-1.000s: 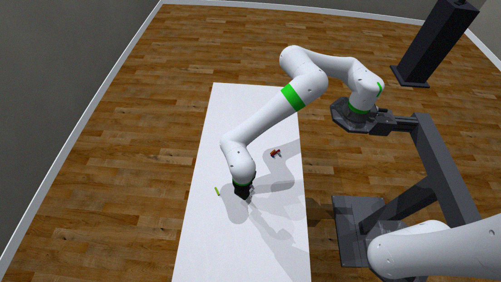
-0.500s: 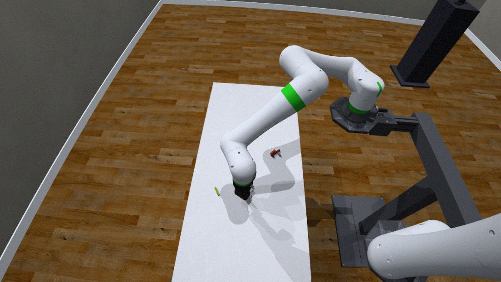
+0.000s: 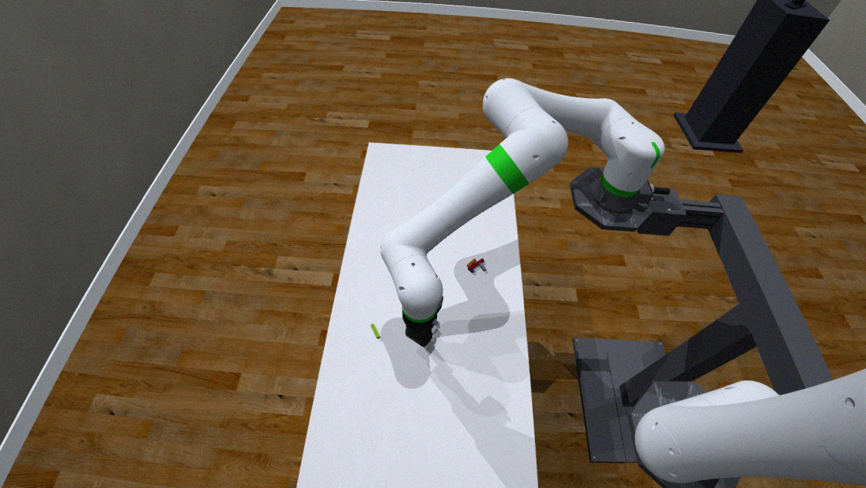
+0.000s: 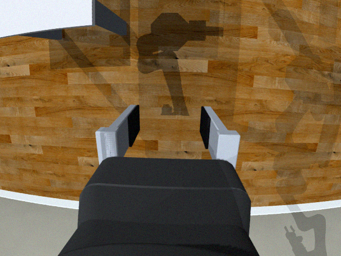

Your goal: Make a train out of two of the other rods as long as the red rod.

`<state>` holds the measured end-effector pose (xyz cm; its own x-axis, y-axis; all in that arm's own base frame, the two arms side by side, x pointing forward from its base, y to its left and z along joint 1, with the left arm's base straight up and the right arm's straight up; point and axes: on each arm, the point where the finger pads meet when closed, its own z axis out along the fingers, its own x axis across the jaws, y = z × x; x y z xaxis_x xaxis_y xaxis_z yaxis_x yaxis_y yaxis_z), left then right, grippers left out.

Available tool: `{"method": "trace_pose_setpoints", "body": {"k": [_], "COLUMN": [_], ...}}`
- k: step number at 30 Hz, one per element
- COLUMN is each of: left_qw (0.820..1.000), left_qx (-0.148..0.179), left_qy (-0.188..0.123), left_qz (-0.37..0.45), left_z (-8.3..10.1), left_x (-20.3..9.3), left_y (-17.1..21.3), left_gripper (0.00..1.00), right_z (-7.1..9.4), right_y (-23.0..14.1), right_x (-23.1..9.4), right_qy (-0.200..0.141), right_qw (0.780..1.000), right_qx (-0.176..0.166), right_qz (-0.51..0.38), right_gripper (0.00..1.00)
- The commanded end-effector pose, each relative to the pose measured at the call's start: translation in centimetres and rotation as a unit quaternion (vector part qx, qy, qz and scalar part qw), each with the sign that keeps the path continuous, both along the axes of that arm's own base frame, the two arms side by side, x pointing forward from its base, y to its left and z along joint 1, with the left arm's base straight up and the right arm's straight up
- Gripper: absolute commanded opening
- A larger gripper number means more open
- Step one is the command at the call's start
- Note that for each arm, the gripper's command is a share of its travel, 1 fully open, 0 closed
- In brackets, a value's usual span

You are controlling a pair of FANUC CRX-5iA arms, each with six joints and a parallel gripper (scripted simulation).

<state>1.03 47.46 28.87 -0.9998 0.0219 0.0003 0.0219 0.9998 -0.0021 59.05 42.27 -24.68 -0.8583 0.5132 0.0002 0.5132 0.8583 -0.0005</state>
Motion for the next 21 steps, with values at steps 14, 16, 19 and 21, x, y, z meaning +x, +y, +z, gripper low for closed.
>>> {"method": "trace_pose_setpoints", "body": {"k": [14, 16, 19, 21], "left_qw": [1.000, 1.000, 1.000, 1.000], "left_qx": [0.001, 0.001, 0.001, 0.001], "left_qy": [0.000, 0.000, 0.000, 0.000], "left_qz": [0.000, 0.000, 0.000, 0.000], "left_z": [0.10, 0.10, 0.10, 0.10], "left_x": [0.02, 0.02, 0.02, 0.02], "left_y": [0.03, 0.03, 0.03, 0.03], "left_gripper": [1.00, 1.00, 1.00, 1.00], "right_z": [-0.40, -0.56, -0.77, -0.77], "right_y": [0.07, 0.07, 0.07, 0.07], "right_x": [0.09, 0.09, 0.09, 0.09], "right_qy": [-0.001, -0.001, -0.001, -0.001], "right_qw": [1.000, 1.000, 1.000, 1.000], "right_qx": [0.001, 0.001, 0.001, 0.001], "right_qz": [0.000, 0.000, 0.000, 0.000], "right_gripper": [0.24, 0.24, 0.24, 0.24]}}
